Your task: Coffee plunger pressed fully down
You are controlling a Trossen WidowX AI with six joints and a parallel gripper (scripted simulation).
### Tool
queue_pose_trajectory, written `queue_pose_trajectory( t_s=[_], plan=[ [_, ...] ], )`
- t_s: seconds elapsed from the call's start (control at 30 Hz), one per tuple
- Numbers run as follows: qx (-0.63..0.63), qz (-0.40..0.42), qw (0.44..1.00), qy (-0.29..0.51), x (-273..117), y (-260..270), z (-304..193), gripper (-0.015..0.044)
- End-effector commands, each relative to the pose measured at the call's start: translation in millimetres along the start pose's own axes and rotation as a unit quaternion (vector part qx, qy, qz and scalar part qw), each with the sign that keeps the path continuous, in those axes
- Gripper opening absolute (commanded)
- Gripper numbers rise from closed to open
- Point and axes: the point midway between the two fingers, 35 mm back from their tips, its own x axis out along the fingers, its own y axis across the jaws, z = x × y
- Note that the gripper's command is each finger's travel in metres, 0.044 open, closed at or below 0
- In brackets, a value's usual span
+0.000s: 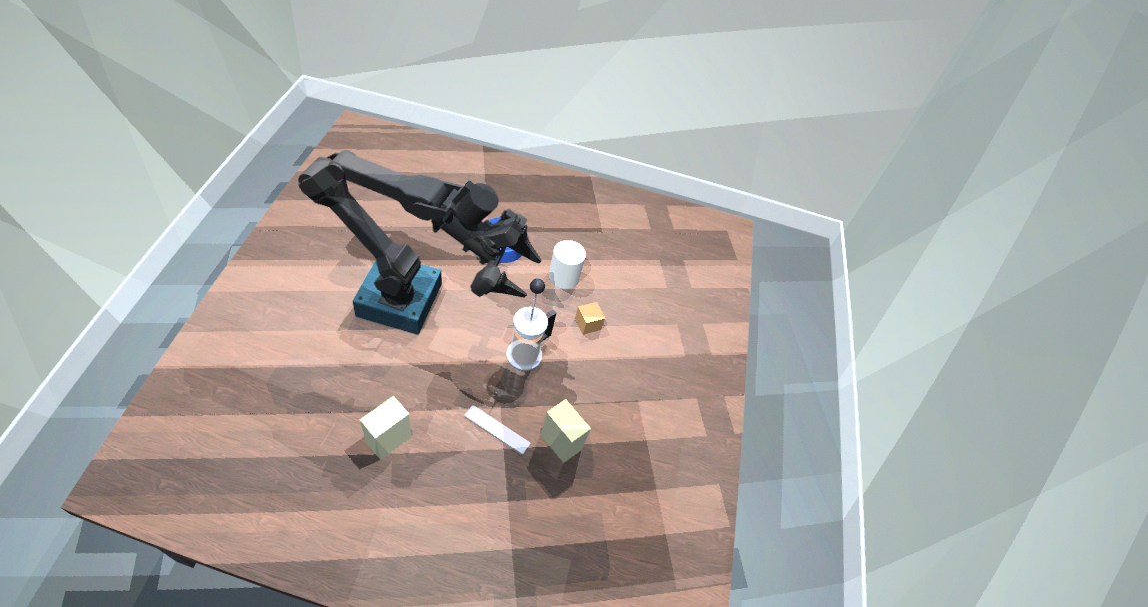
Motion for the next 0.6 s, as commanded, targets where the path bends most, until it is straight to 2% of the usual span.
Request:
queue_pose_trajectory(
  t_s=[0.0, 0.37, 0.57],
  plan=[
    [0.002, 0.000, 1.000, 0.006, 8.4, -0.2, -3.7, 0.0440],
    [0.003, -0.001, 1.000, 0.005, 23.7, -0.3, -4.7, 0.0440],
    [0.003, -0.001, 1.000, 0.005, 23.7, -0.3, -4.7, 0.0282]
  ],
)
